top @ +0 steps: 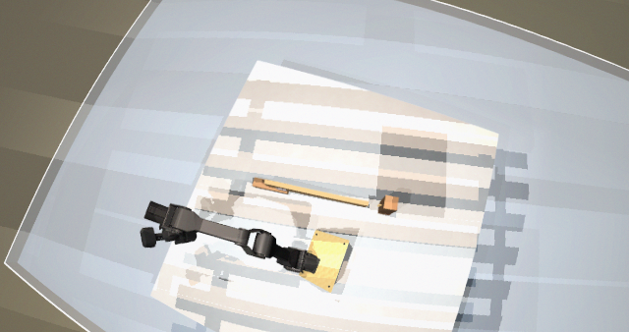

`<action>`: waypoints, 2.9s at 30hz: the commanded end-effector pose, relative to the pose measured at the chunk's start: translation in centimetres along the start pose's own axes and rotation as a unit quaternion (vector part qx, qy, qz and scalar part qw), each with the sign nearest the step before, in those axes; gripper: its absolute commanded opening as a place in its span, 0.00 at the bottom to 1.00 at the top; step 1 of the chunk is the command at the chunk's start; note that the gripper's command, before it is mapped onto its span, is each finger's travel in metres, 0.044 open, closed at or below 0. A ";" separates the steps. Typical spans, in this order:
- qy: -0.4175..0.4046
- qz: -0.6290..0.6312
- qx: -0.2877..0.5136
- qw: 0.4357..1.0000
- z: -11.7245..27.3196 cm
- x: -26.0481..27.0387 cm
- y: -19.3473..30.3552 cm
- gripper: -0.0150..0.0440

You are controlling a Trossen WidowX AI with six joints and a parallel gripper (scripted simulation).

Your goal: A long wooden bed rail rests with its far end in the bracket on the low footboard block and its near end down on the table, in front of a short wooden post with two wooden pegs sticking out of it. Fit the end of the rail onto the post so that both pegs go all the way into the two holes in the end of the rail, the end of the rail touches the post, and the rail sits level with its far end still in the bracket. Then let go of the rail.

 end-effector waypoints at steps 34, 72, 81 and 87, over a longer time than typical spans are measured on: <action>0.548 0.278 0.215 0.759 16.3 -39.6 -8.1 1.00; 0.378 0.415 0.253 0.788 32.5 -47.5 19.6 1.00; 0.378 0.415 0.253 0.788 31.7 -48.8 19.7 1.00; 0.378 0.415 0.253 0.788 31.2 -49.6 19.8 1.00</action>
Point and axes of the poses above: the point midway between the two fingers, 35 mm back from their tips, its own z axis back along the fingers, its own x axis across the jaws, y = z × x, the point moved 7 cm from there along z, back along the fingers, and after that the axes turned 15 degrees about z, right-handed, at the moved point
